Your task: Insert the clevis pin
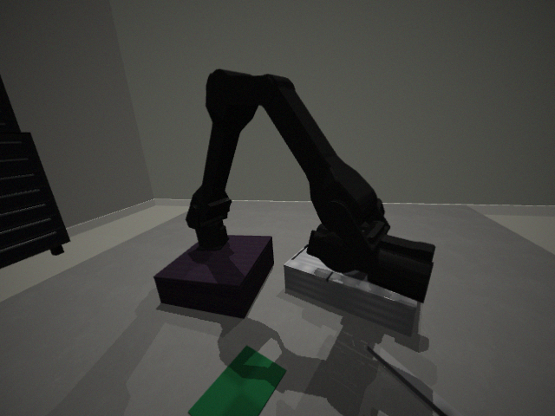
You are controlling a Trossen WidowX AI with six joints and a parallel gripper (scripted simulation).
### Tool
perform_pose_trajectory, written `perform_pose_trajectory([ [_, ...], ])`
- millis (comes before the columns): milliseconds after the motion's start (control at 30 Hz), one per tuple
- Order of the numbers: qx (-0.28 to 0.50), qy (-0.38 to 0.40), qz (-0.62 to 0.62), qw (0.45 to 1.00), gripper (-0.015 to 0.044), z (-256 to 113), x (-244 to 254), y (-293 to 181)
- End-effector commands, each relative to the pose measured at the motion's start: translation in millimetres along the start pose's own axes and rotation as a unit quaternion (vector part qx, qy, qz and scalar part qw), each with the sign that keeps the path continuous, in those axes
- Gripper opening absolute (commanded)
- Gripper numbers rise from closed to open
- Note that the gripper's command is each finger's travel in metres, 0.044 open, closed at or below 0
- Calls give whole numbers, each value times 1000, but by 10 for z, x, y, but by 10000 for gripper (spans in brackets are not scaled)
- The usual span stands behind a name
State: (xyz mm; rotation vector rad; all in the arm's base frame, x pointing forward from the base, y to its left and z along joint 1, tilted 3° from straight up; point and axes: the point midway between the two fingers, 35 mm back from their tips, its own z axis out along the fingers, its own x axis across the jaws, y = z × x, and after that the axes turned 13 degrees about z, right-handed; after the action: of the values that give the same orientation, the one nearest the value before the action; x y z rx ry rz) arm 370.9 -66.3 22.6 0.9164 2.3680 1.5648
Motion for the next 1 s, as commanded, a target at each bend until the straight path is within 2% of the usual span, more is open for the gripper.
perform_pose_trajectory([
  [0, -3, 3, 4, 1000, 0, 4, -5, -17],
  [967, 13, -2, 2, 1000, 0, 14, 51, -21],
])
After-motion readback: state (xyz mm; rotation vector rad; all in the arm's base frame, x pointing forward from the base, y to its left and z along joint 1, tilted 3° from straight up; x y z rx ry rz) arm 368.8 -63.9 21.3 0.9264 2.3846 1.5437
